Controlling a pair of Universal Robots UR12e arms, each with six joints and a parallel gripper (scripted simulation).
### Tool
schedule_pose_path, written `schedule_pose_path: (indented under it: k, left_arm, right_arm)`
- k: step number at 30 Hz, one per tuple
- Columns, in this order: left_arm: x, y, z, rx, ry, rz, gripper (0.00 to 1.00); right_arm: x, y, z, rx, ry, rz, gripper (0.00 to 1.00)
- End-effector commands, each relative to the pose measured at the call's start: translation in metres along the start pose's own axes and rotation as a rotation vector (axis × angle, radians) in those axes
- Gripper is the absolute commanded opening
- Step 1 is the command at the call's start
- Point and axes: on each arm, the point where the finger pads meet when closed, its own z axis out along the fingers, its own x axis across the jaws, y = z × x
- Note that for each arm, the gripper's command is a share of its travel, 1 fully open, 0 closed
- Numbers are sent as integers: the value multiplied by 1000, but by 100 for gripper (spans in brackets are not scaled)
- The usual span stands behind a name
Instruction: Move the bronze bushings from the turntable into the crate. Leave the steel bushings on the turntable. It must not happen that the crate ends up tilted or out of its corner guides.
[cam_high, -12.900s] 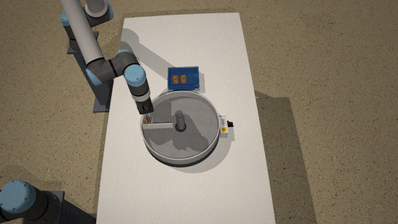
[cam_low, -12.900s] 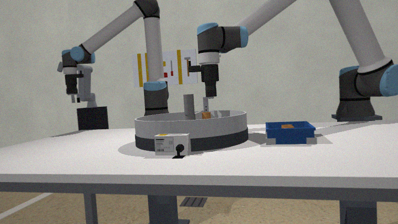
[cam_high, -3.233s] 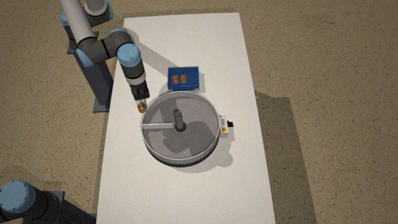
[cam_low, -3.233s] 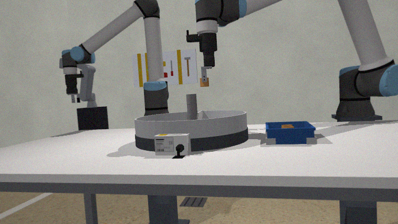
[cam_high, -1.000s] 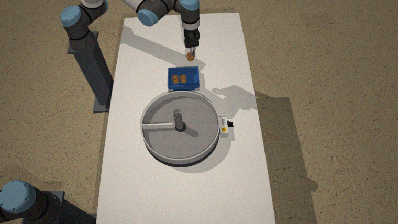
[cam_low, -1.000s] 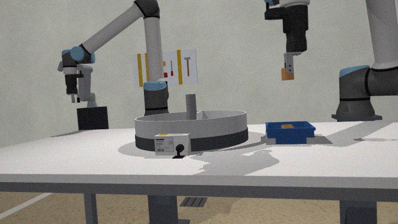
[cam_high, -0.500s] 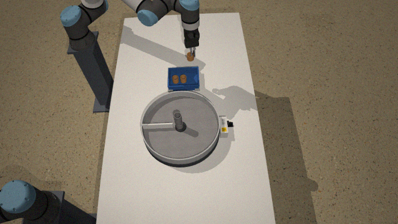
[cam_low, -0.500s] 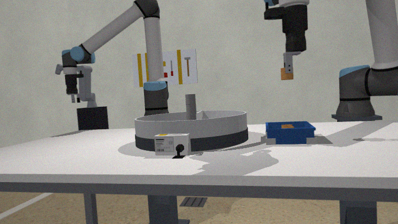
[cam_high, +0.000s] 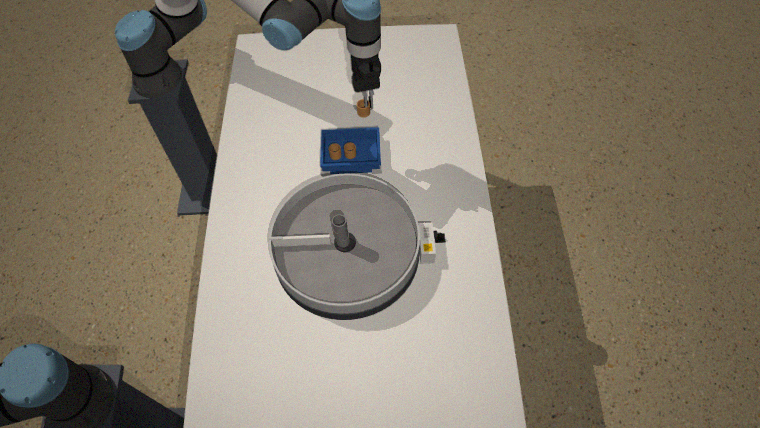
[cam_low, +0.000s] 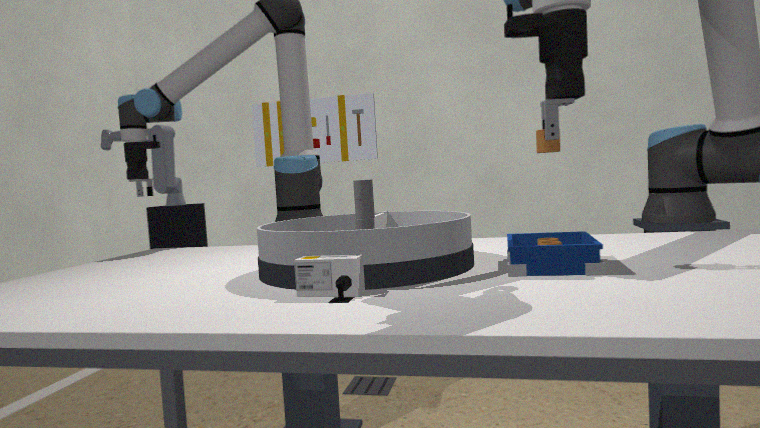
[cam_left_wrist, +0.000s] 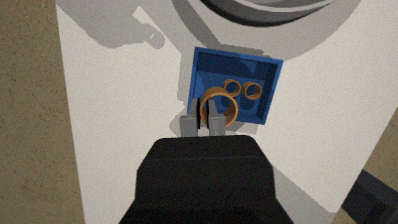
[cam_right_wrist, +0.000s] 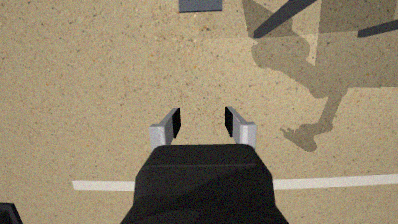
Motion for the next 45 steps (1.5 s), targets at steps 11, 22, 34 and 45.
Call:
schedule_pose_path:
  k: [11, 22, 34, 45]
  left_arm:
    - [-1, -3, -3, 5, -3, 2, 0]
    - [0, -1, 23, 0, 1, 2, 0]
    - [0, -1, 90, 0, 1, 2, 0]
    - [0, -1, 135, 0, 1, 2, 0]
  right_arm:
    - [1, 0, 0, 1, 0, -1, 100]
    - [1, 0, 0, 1, 0, -1, 100]
    - [1, 0, 0, 1, 0, -1, 100]
    - [1, 0, 0, 1, 0, -1, 100]
